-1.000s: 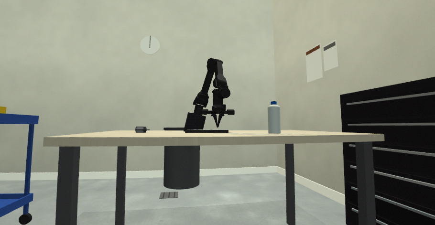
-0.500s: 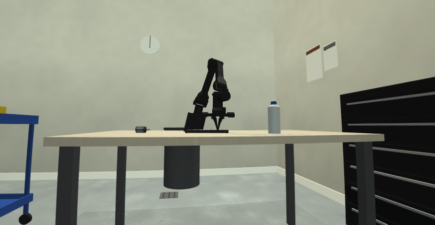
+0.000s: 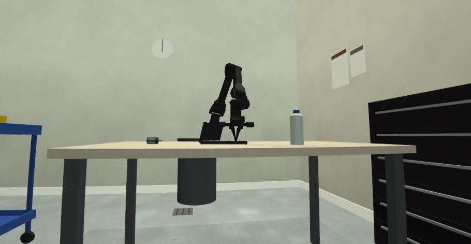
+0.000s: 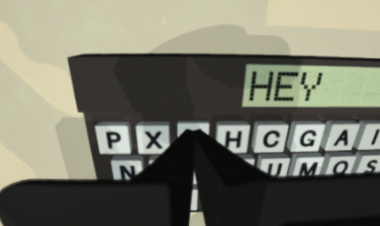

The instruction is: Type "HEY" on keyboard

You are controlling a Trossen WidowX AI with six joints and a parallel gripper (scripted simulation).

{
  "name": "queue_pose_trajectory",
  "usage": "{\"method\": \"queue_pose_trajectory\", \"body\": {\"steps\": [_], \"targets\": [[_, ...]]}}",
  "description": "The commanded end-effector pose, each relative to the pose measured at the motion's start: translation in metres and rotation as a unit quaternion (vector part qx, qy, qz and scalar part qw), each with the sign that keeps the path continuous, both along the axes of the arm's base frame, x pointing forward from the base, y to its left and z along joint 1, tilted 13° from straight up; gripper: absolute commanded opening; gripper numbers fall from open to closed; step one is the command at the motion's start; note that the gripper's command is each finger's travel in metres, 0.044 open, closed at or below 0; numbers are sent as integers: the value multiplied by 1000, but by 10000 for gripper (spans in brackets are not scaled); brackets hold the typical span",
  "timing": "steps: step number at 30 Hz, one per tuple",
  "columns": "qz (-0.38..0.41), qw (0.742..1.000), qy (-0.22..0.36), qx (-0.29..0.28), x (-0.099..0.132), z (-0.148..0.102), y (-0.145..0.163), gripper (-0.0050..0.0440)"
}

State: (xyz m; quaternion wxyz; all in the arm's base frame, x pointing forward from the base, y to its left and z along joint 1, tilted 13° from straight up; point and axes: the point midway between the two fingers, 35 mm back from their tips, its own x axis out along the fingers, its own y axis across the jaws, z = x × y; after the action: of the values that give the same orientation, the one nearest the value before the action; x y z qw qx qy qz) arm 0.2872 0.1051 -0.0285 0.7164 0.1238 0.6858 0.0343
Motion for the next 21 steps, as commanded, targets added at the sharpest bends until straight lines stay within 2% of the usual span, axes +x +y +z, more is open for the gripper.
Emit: {"method": "queue_pose_trajectory", "body": {"steps": [1, 10, 20, 21], "targets": [[-1, 1000, -12, 3, 5, 5, 1, -50], [-2, 1000, -4, 0, 2, 0, 1, -50], [-1, 1000, -12, 3, 5, 5, 1, -50], [-2, 1000, -20, 4, 8, 12, 1, -50]]}}
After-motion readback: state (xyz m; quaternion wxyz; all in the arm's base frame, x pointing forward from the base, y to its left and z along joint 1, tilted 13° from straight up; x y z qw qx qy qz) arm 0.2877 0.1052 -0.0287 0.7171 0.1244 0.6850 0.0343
